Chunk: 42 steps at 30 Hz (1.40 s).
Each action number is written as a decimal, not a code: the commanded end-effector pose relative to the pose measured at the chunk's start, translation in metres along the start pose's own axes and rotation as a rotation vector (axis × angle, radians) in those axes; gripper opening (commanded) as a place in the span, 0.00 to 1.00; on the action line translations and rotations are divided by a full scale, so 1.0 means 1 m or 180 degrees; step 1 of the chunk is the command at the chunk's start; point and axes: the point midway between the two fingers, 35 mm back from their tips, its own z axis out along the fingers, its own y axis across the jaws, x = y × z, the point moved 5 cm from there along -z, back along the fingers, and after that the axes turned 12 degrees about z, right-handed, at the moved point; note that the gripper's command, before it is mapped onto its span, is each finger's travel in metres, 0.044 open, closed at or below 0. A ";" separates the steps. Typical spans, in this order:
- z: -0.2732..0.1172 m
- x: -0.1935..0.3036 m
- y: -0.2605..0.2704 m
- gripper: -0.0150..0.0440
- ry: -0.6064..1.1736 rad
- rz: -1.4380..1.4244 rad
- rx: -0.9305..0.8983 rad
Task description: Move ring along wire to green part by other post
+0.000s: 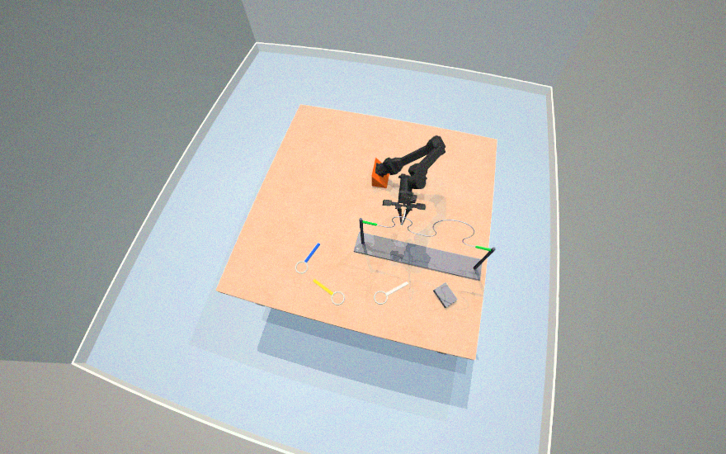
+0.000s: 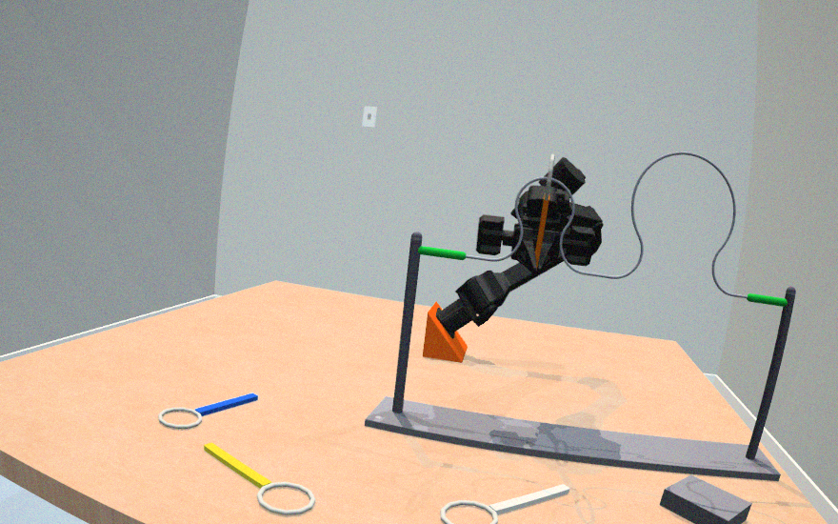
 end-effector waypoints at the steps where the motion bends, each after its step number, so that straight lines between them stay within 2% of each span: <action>1: 0.001 0.003 0.004 0.00 0.0013 0.0244 -0.0139; 42: -0.005 -0.007 0.057 0.00 -0.0019 0.3028 -0.1723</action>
